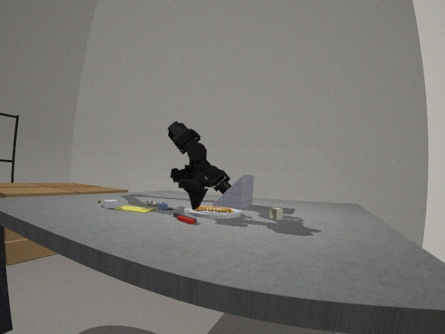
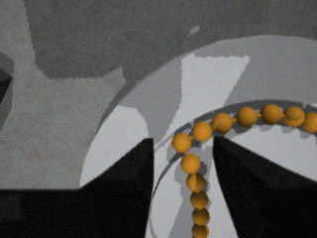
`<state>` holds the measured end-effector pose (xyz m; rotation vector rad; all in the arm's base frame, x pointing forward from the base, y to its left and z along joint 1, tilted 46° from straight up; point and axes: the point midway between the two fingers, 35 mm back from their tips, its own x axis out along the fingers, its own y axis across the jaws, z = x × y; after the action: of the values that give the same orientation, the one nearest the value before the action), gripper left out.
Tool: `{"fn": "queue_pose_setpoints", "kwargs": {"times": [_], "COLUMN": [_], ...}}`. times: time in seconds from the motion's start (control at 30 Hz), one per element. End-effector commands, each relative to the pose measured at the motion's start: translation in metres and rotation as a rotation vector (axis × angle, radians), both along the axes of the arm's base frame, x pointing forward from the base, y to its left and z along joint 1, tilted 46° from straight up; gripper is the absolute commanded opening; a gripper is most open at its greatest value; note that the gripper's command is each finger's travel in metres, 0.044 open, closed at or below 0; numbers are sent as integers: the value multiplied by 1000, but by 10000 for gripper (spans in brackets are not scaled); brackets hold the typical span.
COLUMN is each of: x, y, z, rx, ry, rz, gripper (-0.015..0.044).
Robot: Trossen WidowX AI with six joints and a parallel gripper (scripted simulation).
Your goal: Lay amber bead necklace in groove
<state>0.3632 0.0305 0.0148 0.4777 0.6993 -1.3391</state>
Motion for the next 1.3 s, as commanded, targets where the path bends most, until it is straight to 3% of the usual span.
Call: {"fn": "queue_pose_setpoints", "kwargs": {"times": [0.0, 0.23, 0.9, 1.13, 1.27], "x": [0, -1, -1, -8, -8], "y": [0, 1, 4, 32, 33], "z": [0, 1, 4, 18, 18], "rx": [0, -2, -4, -26, -27], "ry": [0, 4, 4, 227, 234], "rz": [0, 2, 1, 219, 227], "gripper": [262, 440, 440, 256, 151]}}
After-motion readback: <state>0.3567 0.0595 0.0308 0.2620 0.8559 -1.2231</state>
